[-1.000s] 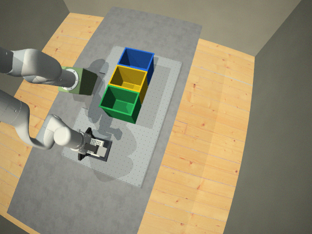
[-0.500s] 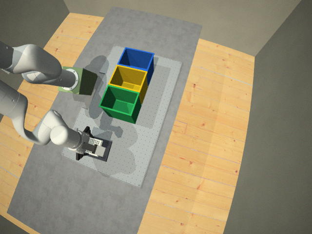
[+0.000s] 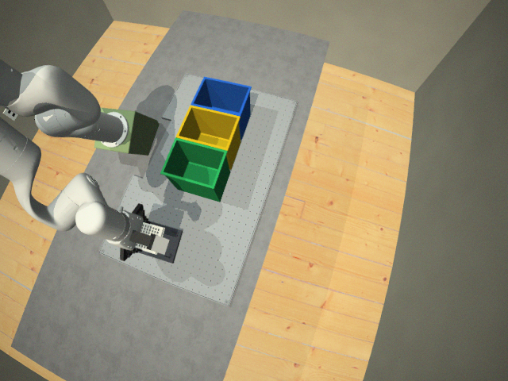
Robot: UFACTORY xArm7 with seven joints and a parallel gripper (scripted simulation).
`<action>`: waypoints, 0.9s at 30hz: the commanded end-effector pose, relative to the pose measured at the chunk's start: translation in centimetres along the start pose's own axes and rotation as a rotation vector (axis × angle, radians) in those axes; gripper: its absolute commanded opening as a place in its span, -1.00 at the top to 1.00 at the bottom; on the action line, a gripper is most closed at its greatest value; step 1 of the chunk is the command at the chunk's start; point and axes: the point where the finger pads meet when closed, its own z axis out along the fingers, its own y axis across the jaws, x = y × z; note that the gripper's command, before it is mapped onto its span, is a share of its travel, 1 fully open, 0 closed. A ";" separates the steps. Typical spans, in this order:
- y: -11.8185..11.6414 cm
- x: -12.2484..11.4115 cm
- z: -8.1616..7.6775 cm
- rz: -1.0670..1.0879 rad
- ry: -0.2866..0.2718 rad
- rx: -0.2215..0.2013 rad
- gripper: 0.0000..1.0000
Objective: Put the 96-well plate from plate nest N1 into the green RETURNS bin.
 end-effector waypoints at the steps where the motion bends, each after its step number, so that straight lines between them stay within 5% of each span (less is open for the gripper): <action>1: 0.1 0.1 -0.6 0.000 0.003 -0.003 1.00; 27: 0.1 0.1 -4.7 0.000 0.003 -0.003 1.00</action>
